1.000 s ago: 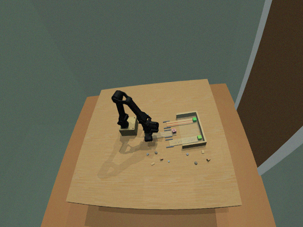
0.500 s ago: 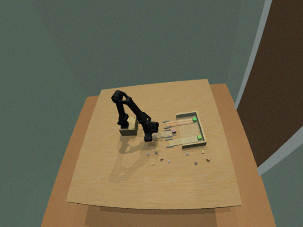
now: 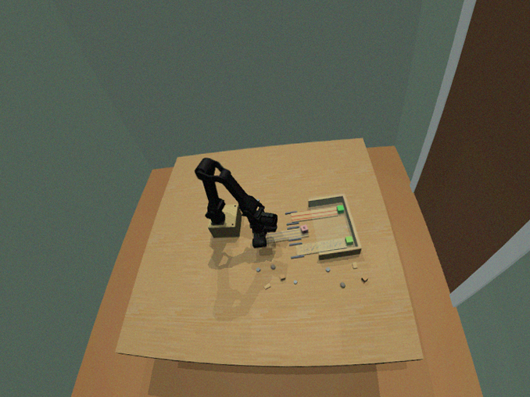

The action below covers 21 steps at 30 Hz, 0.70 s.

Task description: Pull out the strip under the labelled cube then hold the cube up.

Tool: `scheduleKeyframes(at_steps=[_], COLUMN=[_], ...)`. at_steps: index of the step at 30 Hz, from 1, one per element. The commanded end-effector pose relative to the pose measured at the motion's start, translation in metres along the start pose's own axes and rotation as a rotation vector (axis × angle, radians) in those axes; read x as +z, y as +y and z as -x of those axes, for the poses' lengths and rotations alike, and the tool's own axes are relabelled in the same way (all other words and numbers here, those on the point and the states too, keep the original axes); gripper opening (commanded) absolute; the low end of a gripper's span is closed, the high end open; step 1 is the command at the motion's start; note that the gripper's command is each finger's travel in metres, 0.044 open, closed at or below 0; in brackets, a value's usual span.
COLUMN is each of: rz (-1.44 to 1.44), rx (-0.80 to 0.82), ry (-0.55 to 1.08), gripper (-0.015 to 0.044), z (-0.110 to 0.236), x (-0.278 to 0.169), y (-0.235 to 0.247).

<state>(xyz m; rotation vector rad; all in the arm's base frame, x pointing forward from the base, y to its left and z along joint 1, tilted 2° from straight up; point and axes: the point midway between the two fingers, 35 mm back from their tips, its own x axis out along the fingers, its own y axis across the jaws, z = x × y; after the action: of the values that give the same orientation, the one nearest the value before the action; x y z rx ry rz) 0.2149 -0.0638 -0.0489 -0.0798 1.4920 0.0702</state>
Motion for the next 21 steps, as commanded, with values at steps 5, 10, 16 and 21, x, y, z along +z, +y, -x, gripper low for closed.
scheduleKeyframes(at_steps=[5, 10, 16, 21], rz=[0.0, 0.0, 0.012, 0.15], rx=[0.008, 0.007, 0.007, 0.01], ry=[0.03, 0.027, 0.028, 0.025], gripper=[0.0, 0.0, 0.0026, 0.0157], z=[-0.003, 0.04, 0.043, 0.042], x=[-0.01, 0.003, 0.004, 0.028], y=[0.003, -0.001, -0.001, 0.002])
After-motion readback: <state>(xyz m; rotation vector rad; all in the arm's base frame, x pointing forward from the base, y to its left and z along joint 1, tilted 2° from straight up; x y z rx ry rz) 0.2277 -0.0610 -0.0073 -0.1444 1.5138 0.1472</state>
